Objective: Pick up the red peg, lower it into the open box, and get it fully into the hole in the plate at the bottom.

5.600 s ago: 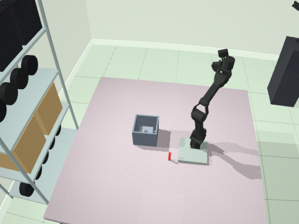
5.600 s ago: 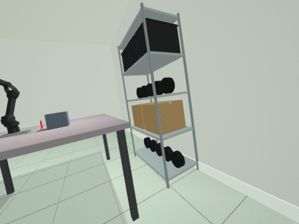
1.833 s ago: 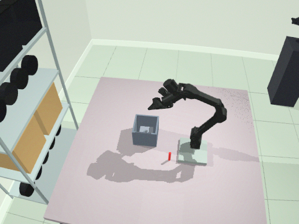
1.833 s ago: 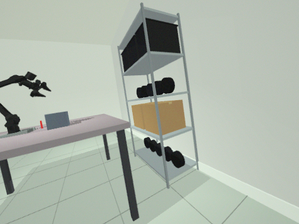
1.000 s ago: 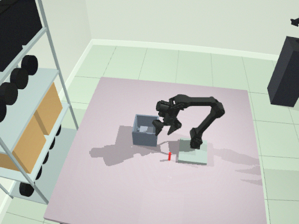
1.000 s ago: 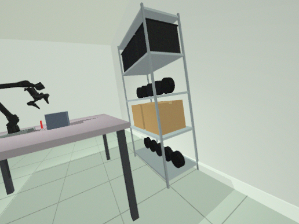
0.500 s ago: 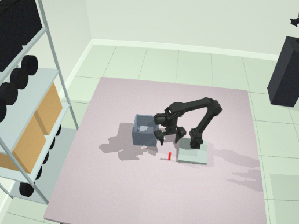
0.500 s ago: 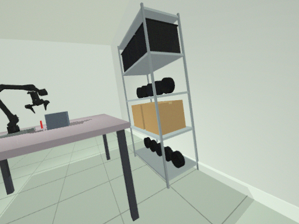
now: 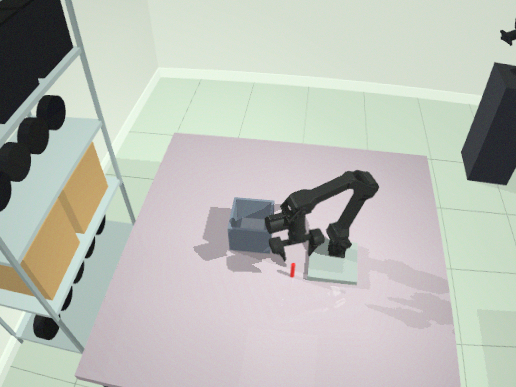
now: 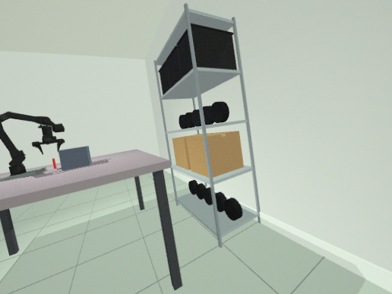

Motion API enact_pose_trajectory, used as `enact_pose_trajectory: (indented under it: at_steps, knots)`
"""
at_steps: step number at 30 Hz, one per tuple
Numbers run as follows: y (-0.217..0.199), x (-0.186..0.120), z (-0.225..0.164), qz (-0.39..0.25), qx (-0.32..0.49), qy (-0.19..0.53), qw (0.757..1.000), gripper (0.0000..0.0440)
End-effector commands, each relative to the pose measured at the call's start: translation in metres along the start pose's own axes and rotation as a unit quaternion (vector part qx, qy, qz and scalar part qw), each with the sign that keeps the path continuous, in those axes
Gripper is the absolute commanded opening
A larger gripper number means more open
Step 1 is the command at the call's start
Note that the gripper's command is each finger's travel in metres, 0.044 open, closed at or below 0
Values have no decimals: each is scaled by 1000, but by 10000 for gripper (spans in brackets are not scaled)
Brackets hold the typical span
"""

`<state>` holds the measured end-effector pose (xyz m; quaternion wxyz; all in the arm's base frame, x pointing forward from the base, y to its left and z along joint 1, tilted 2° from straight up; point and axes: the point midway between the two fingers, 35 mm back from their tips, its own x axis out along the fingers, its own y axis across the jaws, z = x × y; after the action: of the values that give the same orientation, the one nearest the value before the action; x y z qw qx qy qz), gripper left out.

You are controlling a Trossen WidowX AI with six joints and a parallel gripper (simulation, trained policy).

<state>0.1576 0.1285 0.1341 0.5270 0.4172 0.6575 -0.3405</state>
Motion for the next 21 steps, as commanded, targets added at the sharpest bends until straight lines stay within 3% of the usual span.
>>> enact_pose_trajectory:
  at_steps: [1, 21]
  knots:
    - [-3, 12, 2, -12, 11, -6, 1000, 440]
    - [-7, 71, 15, -33, 55, -21, 998, 437]
